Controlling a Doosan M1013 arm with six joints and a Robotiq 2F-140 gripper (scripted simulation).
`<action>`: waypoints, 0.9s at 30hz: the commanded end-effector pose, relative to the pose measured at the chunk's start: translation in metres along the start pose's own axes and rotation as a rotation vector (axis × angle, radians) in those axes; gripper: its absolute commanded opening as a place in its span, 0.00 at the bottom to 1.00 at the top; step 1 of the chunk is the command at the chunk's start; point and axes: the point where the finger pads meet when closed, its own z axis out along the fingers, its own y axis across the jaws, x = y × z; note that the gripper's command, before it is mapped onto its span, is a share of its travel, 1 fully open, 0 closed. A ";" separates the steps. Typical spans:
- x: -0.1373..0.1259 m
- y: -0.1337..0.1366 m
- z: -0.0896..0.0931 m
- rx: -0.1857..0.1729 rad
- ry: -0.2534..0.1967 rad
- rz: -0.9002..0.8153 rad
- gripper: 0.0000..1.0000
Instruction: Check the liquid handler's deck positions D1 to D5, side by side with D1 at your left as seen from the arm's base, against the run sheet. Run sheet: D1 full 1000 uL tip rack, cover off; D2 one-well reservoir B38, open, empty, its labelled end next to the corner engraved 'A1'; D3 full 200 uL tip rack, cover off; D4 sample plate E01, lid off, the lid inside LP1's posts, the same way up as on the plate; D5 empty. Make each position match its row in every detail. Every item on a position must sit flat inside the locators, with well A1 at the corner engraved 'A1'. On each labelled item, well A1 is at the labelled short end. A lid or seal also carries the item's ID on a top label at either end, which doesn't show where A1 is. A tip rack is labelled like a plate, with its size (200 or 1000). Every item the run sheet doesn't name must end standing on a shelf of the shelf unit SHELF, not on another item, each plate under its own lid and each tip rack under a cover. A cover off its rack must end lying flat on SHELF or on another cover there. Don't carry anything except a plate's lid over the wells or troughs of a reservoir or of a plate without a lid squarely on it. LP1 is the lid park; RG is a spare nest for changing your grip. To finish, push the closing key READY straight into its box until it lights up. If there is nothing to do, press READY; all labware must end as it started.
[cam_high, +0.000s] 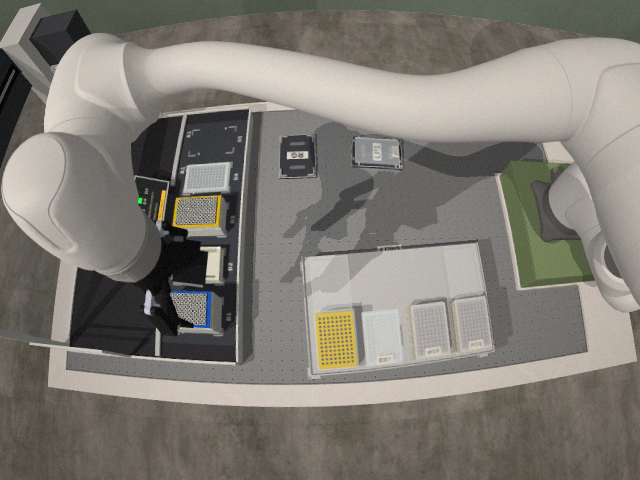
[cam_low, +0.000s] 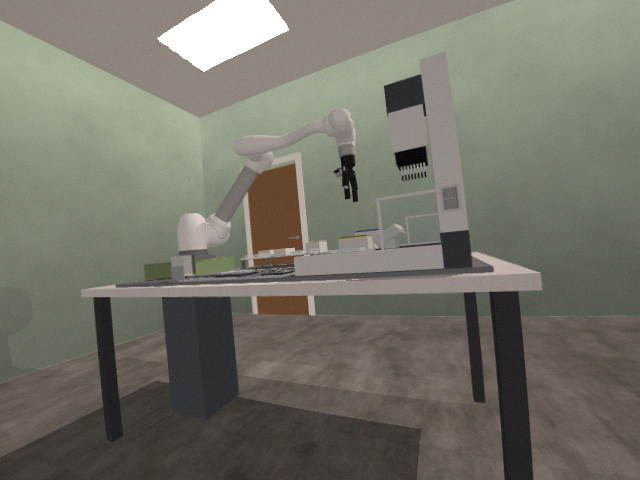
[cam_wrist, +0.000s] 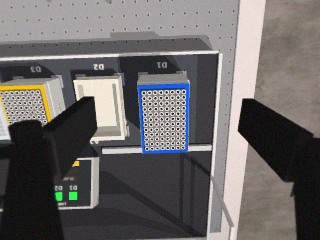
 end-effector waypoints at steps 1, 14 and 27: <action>-0.014 0.001 -0.002 0.000 0.000 -0.047 0.79; -0.069 0.004 -0.002 0.000 0.000 -0.047 0.79; -0.071 0.004 -0.002 0.000 0.000 -0.047 0.79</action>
